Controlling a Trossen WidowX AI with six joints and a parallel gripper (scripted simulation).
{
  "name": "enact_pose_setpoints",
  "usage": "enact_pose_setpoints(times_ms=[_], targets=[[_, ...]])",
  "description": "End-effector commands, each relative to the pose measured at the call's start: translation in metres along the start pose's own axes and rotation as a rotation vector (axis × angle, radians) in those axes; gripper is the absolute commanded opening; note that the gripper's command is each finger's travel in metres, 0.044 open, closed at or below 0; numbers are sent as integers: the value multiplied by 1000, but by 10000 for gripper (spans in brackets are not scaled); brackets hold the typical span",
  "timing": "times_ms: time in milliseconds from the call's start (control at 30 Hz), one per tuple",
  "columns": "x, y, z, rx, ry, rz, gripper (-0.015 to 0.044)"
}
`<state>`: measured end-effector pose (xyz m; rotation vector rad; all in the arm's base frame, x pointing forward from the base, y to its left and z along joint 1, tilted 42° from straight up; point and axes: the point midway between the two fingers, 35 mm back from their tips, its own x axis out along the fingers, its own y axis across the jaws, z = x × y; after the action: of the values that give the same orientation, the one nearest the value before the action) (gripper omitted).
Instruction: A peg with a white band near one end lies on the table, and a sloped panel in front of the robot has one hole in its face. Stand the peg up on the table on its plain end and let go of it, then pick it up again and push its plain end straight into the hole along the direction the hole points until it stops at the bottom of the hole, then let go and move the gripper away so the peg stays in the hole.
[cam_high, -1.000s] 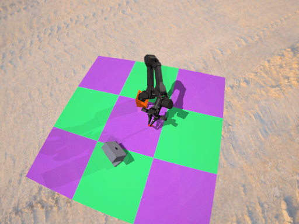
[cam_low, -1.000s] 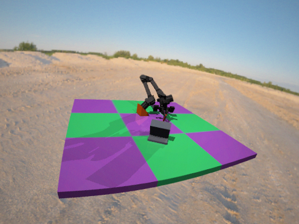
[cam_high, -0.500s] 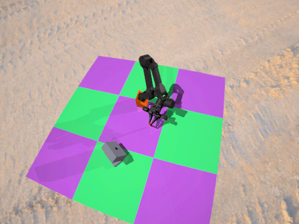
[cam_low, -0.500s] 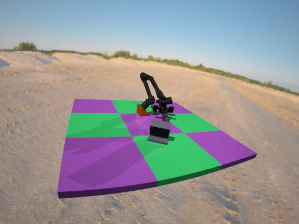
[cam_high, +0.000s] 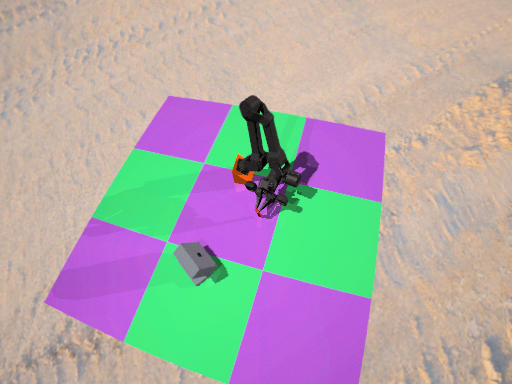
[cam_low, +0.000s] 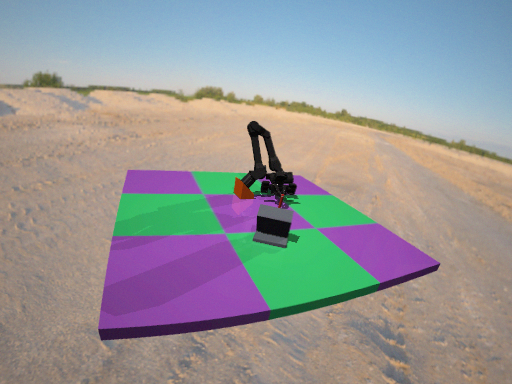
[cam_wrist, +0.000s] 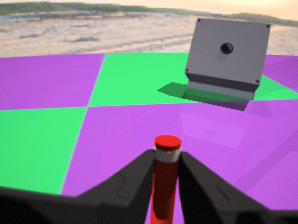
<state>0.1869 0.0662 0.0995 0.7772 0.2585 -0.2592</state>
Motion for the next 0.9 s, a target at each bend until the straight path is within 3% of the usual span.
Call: enact_pose_setpoints(times_ms=[0,867], targets=[[-2,-2,-2,-4,-30,-1,49],[-5,-3,-7,-14,-45,-4,49]])
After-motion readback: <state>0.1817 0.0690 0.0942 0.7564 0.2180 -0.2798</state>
